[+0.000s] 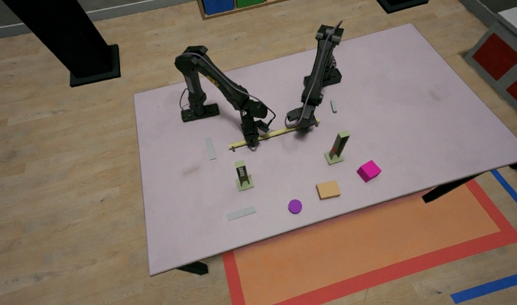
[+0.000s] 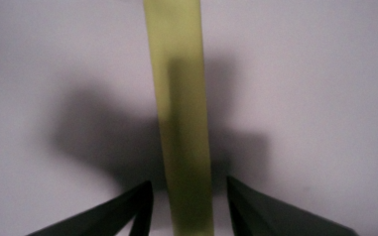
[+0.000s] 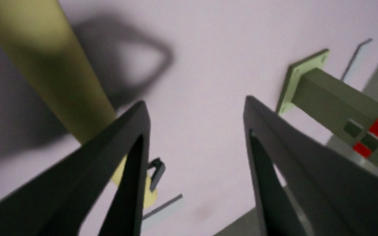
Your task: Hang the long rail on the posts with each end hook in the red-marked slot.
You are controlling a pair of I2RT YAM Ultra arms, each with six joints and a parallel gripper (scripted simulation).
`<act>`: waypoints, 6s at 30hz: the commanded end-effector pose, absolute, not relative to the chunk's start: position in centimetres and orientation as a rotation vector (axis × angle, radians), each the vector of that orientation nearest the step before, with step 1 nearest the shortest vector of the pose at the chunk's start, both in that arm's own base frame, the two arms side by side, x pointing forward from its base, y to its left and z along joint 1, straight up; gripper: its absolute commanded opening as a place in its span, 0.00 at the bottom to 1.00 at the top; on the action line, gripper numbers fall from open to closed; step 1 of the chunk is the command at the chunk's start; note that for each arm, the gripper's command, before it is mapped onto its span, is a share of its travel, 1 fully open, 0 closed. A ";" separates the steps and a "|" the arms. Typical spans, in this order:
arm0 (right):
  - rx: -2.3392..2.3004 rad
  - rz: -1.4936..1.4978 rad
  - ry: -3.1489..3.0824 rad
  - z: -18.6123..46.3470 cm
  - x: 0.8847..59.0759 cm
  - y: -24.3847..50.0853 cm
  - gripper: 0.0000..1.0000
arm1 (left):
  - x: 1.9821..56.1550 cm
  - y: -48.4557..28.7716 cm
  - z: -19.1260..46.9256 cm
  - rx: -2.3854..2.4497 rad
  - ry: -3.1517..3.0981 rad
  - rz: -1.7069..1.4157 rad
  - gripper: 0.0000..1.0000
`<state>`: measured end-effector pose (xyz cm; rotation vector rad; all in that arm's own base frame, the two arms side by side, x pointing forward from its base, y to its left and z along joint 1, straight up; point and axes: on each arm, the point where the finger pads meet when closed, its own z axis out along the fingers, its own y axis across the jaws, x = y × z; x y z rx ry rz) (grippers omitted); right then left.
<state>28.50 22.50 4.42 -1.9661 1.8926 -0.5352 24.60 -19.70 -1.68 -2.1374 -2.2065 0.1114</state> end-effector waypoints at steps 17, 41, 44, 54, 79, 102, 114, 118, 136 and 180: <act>-2.371 0.132 2.184 4.2 24.4 18.9 0.48 | 24.5 -19.9 -1.6 -2.140 -2.206 0.117 0.48; -2.339 0.125 2.182 2.8 25.4 19.6 0.48 | 24.5 -19.9 -1.6 -2.140 -2.206 0.117 0.48; -2.335 0.123 2.176 2.5 25.4 19.6 0.48 | 24.5 -19.9 -1.6 -2.140 -2.206 0.117 0.48; -2.349 0.129 2.188 0.9 24.8 19.4 0.48 | 24.5 -19.9 -1.6 -2.140 -2.206 0.117 0.48; -2.344 0.113 2.186 1.0 25.1 19.3 0.32 | 24.5 -19.9 -1.6 -2.140 -2.206 0.117 0.48; -2.344 0.113 2.186 1.0 25.2 19.3 0.19 | 24.5 -19.9 -1.6 -2.140 -2.206 0.117 0.39; -2.344 0.113 2.186 1.0 25.2 19.3 0.19 | 24.5 -19.8 -1.8 -2.132 -2.199 0.118 0.25; -2.344 0.113 2.186 1.0 25.2 19.3 0.19 | 24.5 -19.8 -1.8 -2.131 -2.198 0.119 0.21; -2.338 0.114 2.192 1.1 25.0 19.3 0.19 | 24.6 -19.8 -1.5 -2.146 -2.200 0.117 0.19; -1.924 -0.521 1.853 8.6 26.3 19.6 0.19 | 26.6 -19.5 6.0 -2.443 -2.455 -0.708 0.19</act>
